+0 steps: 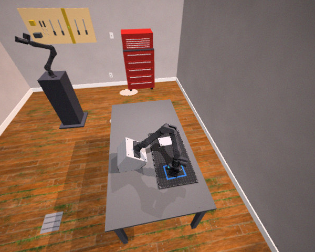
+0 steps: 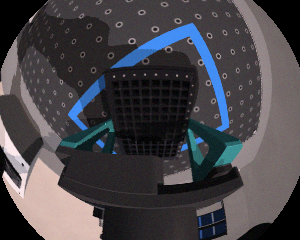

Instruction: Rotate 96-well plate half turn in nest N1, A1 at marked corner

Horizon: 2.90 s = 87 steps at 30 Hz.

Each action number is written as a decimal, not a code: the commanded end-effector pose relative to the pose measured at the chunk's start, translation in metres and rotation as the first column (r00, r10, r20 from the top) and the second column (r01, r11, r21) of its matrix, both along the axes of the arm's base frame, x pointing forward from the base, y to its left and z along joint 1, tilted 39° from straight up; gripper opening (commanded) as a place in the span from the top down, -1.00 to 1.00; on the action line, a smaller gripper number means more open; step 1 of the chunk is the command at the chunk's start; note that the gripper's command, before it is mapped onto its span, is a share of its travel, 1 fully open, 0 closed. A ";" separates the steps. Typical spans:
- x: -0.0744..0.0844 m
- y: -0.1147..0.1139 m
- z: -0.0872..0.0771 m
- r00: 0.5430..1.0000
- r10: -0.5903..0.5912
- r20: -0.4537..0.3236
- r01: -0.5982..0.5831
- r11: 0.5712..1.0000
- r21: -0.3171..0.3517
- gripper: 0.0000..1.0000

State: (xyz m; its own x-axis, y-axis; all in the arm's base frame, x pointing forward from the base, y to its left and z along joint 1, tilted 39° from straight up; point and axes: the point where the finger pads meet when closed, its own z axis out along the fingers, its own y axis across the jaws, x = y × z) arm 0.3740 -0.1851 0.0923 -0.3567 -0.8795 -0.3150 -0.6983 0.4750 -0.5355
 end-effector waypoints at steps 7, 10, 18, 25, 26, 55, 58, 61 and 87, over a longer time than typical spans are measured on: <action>0.001 -0.002 0.003 1.000 -0.004 0.010 0.004 1.000 -0.005 1.00; 0.001 -0.002 0.003 1.000 -0.004 0.010 0.004 1.000 -0.005 -1.00; 0.001 -0.002 0.003 1.000 -0.004 0.010 0.004 1.000 -0.005 -1.00; 0.001 -0.002 0.003 1.000 -0.004 0.010 0.004 1.000 -0.005 -1.00; 0.001 -0.002 0.003 1.000 -0.004 0.010 0.004 1.000 -0.005 -1.00; -0.038 -0.003 0.051 1.000 -0.003 0.010 0.004 1.000 -0.006 -1.00; -0.043 -0.003 0.057 1.000 -0.003 0.010 0.004 1.000 -0.006 -1.00; -0.044 -0.003 0.060 1.000 -0.003 0.010 0.004 1.000 -0.006 -1.00; -0.049 -0.004 0.065 0.997 -0.082 0.005 0.081 0.995 0.056 -1.00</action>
